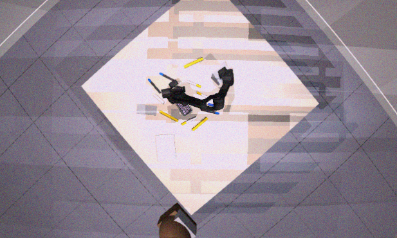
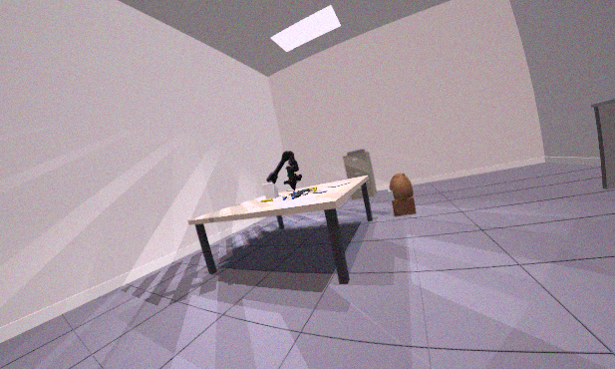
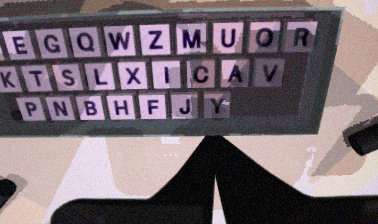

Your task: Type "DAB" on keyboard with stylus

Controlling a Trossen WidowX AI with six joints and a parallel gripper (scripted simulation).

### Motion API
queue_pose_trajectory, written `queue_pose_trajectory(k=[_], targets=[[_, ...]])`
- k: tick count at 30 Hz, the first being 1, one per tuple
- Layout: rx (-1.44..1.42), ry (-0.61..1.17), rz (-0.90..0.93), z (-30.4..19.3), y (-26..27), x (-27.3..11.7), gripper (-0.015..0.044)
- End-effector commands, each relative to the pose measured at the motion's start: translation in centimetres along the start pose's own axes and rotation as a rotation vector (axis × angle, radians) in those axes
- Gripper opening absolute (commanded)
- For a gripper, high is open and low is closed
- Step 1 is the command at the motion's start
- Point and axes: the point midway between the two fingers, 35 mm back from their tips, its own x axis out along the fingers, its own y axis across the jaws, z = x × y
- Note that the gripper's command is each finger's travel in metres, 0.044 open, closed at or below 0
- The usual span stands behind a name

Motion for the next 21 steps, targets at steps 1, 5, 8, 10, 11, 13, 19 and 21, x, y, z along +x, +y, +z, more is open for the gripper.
queue_pose_trajectory(k=[1, 5, 8, 10, 11, 13, 19, 21], targets=[[0.005, 0.001, 0.002, 0.0, 1.1, 0.1, 0.0000], [0.005, 0.002, 0.006, 0.0, 7.0, 0.1, 0.0000], [0.005, 0.003, 0.008, -0.1, 8.0, 0.1, 0.0000], [0.005, 0.003, 0.008, -0.1, 8.0, 0.1, 0.0000], [0.005, 0.003, 0.008, -0.1, 8.0, 0.1, 0.0000], [0.005, 0.003, 0.008, -0.1, 8.0, 0.1, 0.0000], [0.005, 0.003, 0.008, -0.1, 8.0, 0.1, 0.0000], [0.005, 0.002, 0.008, -0.1, 8.0, -0.1, 0.0000]])
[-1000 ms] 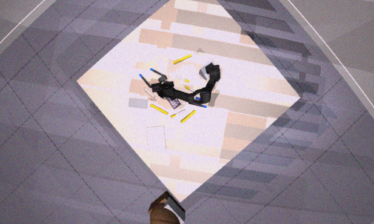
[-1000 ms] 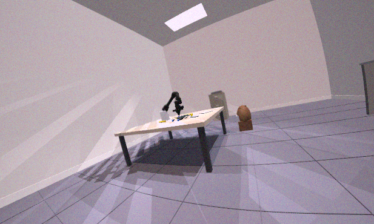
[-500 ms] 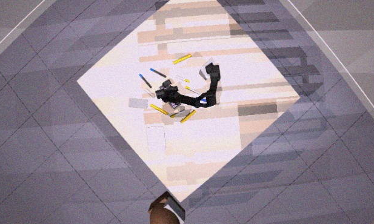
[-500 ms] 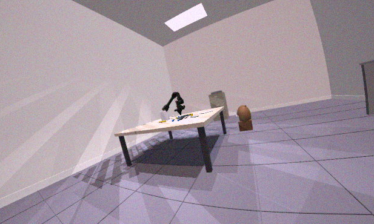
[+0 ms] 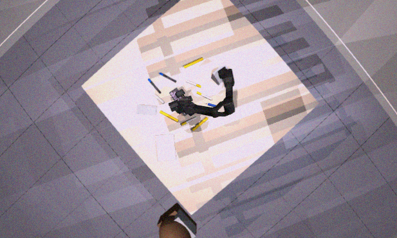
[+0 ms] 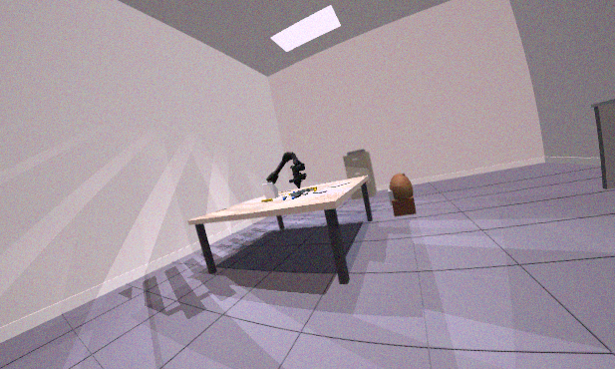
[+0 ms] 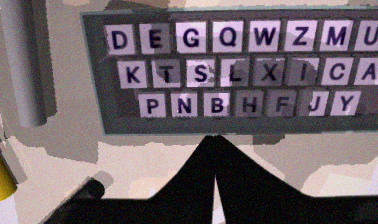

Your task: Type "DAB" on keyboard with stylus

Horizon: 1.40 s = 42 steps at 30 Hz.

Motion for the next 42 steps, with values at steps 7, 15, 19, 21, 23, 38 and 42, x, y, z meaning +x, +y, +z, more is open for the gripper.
queue_pose_trajectory(k=[7, 15, 19, 21, 23, 38, 42], targets=[[0.005, 0.001, 0.000, 0.0, 0.0, -6.0, 0.0000], [0.008, -0.013, 0.001, 0.2, -0.1, -5.6, 0.0000], [0.008, -0.011, 0.001, 0.2, -0.1, -5.5, 0.0105], [0.008, -0.011, 0.002, 0.2, -0.1, -5.5, 0.0053], [0.008, -0.011, 0.002, 0.2, -0.1, -5.5, 0.0000], [0.069, -0.002, -0.048, -0.7, 1.6, -5.2, 0.0131], [0.228, -0.019, -0.172, -3.3, 5.4, -4.5, 0.0150]])
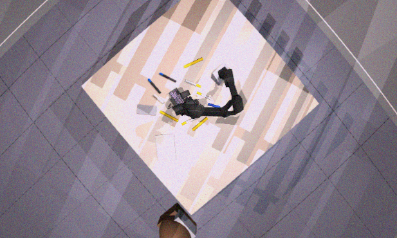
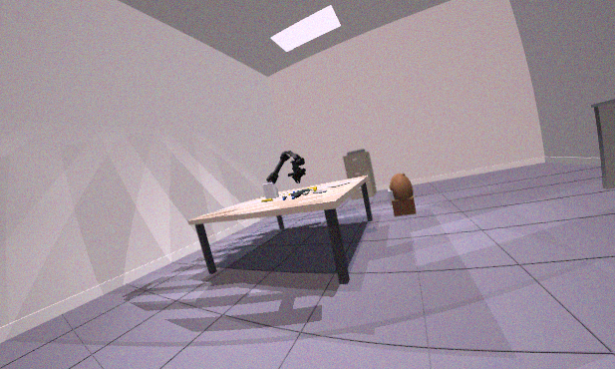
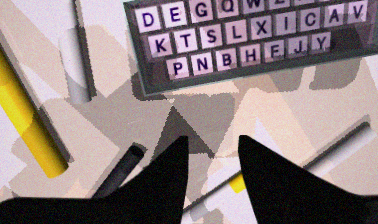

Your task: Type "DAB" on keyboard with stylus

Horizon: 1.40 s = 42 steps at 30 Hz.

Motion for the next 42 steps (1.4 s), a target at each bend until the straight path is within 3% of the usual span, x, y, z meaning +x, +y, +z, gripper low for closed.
queue_pose_trajectory(k=[1, 9, 17, 42], targets=[[0.128, -0.031, -0.105, -3.0, 3.3, 0.5, 0.0150], [0.443, -0.224, -0.214, -9.8, 7.1, 1.3, 0.0150], [0.723, -0.428, -0.118, -15.0, 7.9, 2.1, 0.0150], [0.744, -0.440, -0.104, -15.3, 8.0, 2.9, 0.0150]])
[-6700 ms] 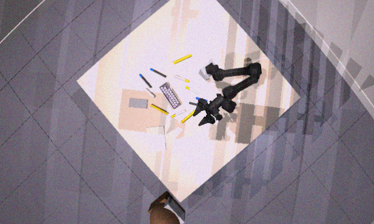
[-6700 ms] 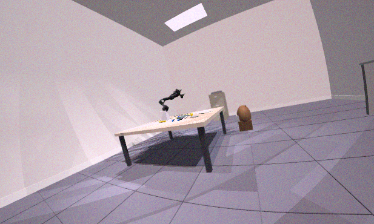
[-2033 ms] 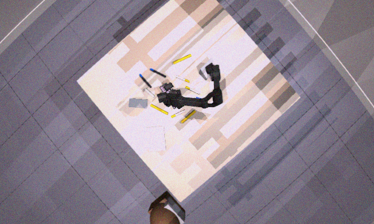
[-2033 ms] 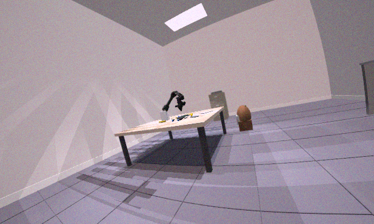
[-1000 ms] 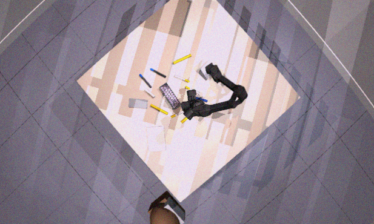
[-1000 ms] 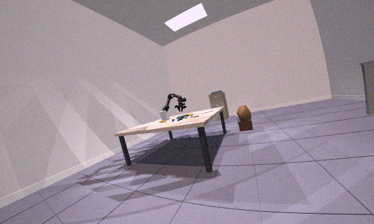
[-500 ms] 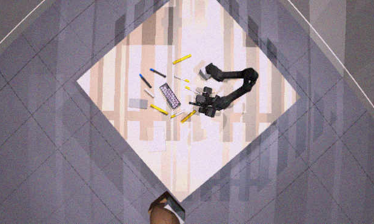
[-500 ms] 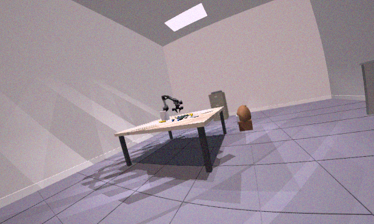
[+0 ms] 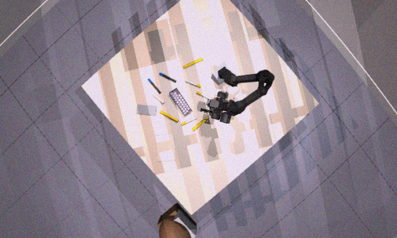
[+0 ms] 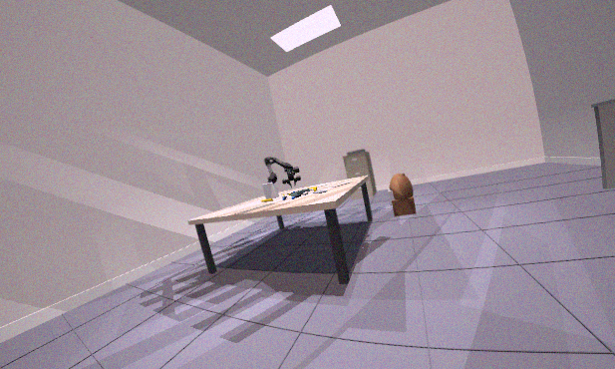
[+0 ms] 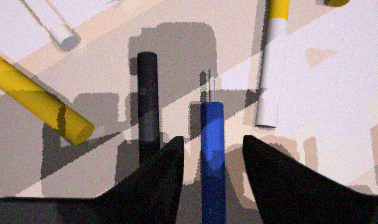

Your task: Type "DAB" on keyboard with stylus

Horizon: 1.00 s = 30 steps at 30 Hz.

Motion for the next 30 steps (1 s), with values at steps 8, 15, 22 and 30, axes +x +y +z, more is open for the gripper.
queue_pose_trajectory(k=[8, 15, 22, 30], targets=[[0.004, -0.002, -0.006, -0.3, -0.3, 0.9, 0.0150], [0.004, -0.001, -0.006, -0.5, -0.4, 1.3, 0.0150], [0.005, -0.001, -0.006, -0.8, -0.4, 1.8, 0.0150], [0.005, -0.001, -0.006, -1.1, -0.4, 2.3, 0.0150]])
